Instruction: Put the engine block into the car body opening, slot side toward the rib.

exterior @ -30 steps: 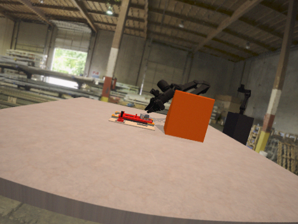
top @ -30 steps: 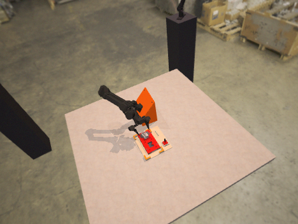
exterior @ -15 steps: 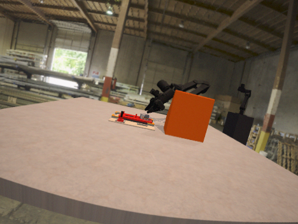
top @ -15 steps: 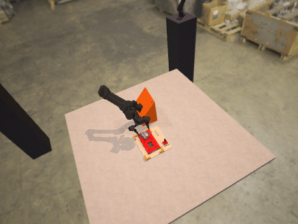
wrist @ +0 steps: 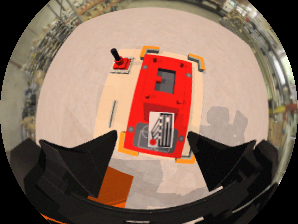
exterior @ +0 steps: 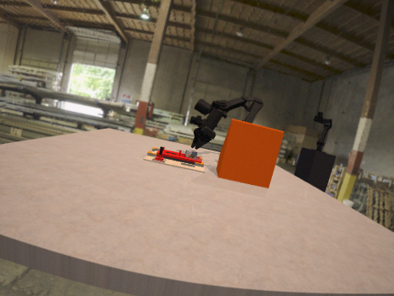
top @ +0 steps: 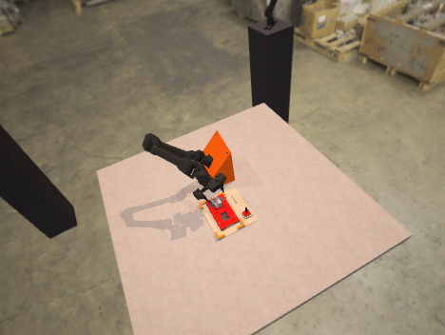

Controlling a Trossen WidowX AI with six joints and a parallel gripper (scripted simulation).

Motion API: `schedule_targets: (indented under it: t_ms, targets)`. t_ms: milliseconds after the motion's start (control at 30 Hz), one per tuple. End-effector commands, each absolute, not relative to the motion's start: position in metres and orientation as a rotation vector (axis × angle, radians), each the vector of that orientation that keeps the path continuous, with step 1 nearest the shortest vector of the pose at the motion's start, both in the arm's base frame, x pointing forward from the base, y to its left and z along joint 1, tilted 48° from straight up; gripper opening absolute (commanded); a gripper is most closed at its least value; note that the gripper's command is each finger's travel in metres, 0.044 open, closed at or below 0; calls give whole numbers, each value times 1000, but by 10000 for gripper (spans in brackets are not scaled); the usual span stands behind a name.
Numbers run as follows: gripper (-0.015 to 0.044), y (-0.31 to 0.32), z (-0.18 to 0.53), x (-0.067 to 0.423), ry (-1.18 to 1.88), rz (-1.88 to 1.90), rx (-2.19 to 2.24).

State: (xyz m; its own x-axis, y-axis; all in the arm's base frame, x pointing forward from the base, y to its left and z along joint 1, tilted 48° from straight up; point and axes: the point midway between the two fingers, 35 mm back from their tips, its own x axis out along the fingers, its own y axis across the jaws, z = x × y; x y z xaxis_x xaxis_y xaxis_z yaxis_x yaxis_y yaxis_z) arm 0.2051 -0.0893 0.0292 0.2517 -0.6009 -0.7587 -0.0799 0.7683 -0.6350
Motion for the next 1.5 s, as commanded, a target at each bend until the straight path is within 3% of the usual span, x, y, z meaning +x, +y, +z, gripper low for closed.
schedule_targets:
  t_ms: [0, 367, 1400, 1467]
  targets:
    - [440, -87, 32, 209, 1386, -442, -618]
    - [440, -79, 43, 225, 1623, -642, -653]
    - [440, -110, 15, 220, 1625, -647, -656]
    - [387, -110, 15, 220, 1625, -647, -656]
